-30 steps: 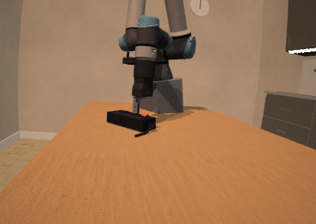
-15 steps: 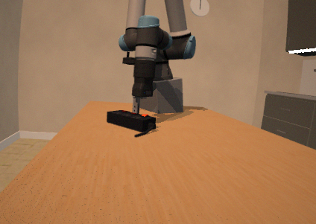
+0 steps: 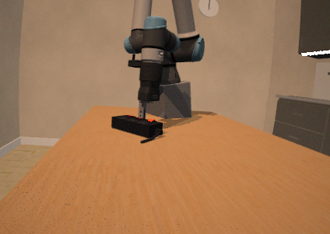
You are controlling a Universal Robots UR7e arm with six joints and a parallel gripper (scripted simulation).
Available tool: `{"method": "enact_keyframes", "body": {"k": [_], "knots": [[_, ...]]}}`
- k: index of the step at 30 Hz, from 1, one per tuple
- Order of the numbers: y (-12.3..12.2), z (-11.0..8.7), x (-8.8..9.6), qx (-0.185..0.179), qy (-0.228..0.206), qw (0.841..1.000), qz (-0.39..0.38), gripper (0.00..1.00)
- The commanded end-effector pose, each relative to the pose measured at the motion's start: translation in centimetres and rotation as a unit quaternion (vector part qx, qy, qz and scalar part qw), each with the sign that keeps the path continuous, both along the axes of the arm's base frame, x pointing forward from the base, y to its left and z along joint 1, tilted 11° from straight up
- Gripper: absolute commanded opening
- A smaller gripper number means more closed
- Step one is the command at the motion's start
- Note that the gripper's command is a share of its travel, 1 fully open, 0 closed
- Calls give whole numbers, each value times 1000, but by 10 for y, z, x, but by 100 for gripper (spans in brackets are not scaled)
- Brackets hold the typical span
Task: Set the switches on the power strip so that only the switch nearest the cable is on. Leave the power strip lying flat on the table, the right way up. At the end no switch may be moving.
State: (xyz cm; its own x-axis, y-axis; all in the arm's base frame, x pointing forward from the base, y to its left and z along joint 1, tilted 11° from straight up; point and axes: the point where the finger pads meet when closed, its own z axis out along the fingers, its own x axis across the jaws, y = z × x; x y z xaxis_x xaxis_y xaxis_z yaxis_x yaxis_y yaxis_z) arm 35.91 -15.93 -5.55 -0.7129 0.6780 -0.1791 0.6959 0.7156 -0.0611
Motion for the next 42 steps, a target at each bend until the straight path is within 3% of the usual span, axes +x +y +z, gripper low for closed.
{"method": "enact_keyframes", "body": {"k": [1, 14, 31, 42], "knots": [[0, -1, 0, 1, 0, 1000, 0, 0], [0, 0, 0, 1, 0, 1000, 0, 0], [6, 35, -3, 1, 0, 1000, 0, 0], [6, 38, -3, 1, 0, 1000, 0, 0]]}}
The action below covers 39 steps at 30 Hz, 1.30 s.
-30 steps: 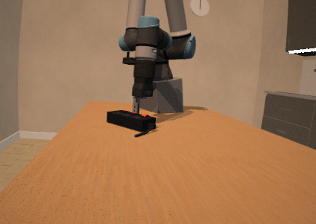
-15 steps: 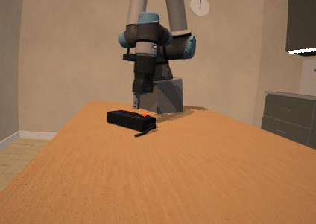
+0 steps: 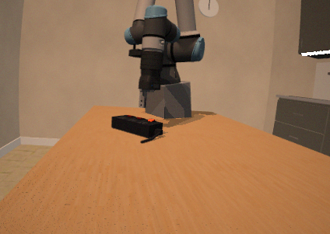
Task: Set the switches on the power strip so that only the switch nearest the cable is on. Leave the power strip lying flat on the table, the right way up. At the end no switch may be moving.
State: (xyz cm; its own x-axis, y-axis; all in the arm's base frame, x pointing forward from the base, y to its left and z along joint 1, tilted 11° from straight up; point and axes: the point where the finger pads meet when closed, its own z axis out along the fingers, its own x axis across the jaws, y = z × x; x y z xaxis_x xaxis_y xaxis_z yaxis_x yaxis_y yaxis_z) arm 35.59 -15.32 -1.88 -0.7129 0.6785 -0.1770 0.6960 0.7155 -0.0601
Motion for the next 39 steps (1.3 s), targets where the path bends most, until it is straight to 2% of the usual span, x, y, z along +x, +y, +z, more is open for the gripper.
{"method": "enact_keyframes", "body": {"k": [1, 13, 14, 20, 29, 39], "knots": [[0, 1, 0, 0, 0, 1000, 0, 0], [0, 1, 0, 0, 0, 1000, 0, 0], [0, 1, 0, 0, 0, 1000, 0, 100], [1, 4, 0, 0, 0, 1000, 0, 100], [3, 19, -2, 0, 0, 1000, 0, 100], [10, 59, -5, 0, 0, 1000, 0, 100]]}}
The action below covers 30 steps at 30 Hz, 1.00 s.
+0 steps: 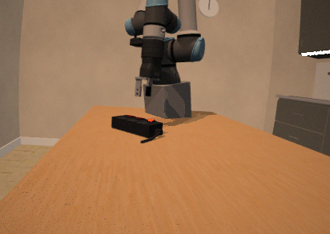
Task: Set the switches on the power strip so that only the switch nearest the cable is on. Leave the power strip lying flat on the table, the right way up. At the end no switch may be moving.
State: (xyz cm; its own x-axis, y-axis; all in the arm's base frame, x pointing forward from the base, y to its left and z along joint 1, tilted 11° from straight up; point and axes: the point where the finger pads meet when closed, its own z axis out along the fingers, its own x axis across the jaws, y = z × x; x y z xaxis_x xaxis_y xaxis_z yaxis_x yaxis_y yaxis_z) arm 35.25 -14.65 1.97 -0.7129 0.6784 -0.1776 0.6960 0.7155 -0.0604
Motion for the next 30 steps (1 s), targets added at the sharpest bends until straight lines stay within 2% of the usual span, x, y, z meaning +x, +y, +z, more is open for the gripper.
{"method": "enact_keyframes", "body": {"k": [1, 5, 14, 30], "knots": [[4, 25, -2, 0, 0, 1000, 0, 100], [7, 40, -3, 0, 0, 1000, 0, 100], [10, 58, -5, 0, 0, 1000, 0, 100], [10, 61, -5, 0, 0, 1000, 0, 100]]}}
